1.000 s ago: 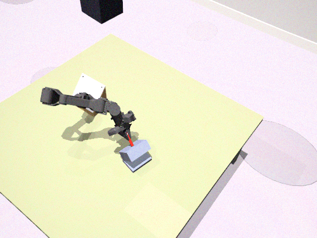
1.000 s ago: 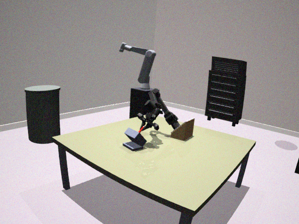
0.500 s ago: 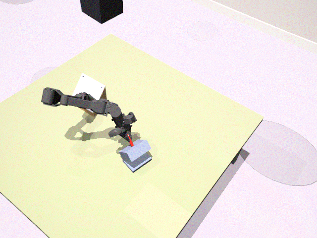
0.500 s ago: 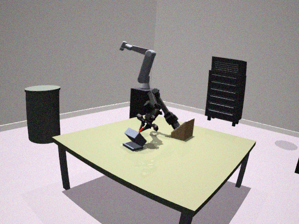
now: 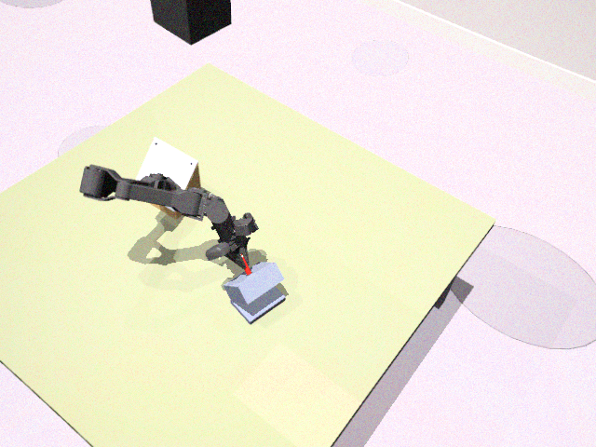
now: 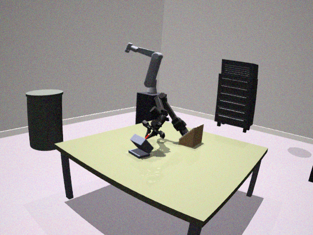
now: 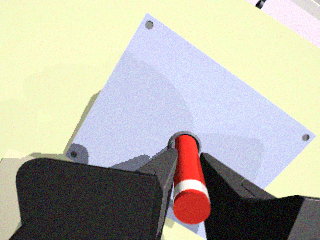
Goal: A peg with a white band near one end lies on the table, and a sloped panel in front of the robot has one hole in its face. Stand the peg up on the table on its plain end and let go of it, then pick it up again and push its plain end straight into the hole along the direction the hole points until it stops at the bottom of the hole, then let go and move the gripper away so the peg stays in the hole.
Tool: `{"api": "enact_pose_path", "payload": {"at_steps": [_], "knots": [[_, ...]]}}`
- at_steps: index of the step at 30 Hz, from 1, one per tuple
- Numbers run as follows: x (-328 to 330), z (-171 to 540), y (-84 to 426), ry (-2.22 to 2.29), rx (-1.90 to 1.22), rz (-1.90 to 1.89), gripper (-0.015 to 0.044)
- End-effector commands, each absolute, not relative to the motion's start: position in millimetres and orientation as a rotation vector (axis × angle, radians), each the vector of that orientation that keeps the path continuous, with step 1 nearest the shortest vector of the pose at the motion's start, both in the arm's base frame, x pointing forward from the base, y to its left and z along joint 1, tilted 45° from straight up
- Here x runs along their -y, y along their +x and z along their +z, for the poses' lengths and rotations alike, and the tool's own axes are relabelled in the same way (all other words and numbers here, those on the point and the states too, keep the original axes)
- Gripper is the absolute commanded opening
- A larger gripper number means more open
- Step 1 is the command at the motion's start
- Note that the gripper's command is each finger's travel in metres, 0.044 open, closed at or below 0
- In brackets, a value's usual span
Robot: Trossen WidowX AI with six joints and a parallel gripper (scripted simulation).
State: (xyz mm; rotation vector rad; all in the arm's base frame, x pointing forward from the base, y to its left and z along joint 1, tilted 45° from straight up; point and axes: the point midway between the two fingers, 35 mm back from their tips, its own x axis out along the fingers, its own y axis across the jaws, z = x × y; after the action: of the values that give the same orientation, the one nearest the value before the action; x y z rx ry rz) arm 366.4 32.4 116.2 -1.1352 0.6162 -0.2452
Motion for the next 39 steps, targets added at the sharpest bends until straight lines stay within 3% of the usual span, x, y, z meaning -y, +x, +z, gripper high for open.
{"api": "enact_pose_path", "payload": {"at_steps": [1,21,37,39], "knots": [[-32.0,112.8,369.1,-1.143,-0.62,-0.236,0.0],[-29.7,113.8,370.3,-1.134,-0.615,-0.245,0.0],[-31.4,114.4,368.5,-1.134,-0.617,-0.244,0.042],[-33.2,115.1,366.6,-1.133,-0.619,-0.242,0.044]]}}
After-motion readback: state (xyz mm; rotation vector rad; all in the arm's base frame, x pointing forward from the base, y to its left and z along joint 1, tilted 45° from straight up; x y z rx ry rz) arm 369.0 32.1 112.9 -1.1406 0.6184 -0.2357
